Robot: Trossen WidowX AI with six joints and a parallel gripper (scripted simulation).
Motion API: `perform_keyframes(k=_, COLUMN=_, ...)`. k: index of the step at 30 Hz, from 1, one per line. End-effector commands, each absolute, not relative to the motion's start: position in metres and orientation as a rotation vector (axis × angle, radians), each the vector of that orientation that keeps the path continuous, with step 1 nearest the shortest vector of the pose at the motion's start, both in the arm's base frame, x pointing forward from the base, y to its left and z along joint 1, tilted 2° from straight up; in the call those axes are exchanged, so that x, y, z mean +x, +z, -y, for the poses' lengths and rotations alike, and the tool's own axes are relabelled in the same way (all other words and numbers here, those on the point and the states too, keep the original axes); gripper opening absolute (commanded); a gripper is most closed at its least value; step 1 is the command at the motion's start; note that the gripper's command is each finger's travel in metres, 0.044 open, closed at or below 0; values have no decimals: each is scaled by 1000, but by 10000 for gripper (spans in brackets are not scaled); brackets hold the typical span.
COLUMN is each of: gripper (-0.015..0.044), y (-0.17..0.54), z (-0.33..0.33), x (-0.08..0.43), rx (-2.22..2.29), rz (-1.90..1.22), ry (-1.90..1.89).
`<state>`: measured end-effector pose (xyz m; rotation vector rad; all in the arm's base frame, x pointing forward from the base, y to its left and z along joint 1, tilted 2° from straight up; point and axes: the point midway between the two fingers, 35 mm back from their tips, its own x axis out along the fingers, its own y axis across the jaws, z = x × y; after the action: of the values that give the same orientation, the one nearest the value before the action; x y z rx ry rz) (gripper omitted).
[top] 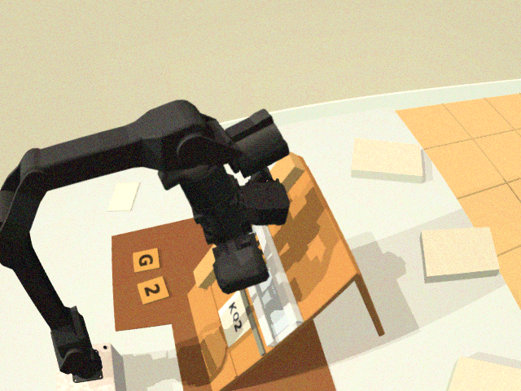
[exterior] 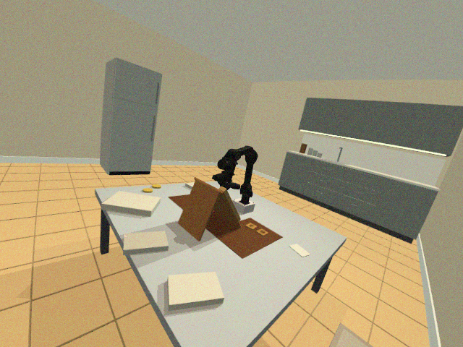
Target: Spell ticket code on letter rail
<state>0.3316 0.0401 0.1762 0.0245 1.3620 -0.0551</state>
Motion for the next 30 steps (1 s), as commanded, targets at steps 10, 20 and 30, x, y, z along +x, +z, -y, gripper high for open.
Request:
perform_keyframes(k=10, gripper=210, y=215, z=-14, x=309, rx=-289, rz=-1229, ry=377)
perform_keyframes(k=20, gripper=440, y=273, z=10, x=265, rx=-892, rz=-763, ry=826)
perform_keyframes(k=30, gripper=440, y=304, z=14, x=238, rx=-1305, rz=-436, ry=930)
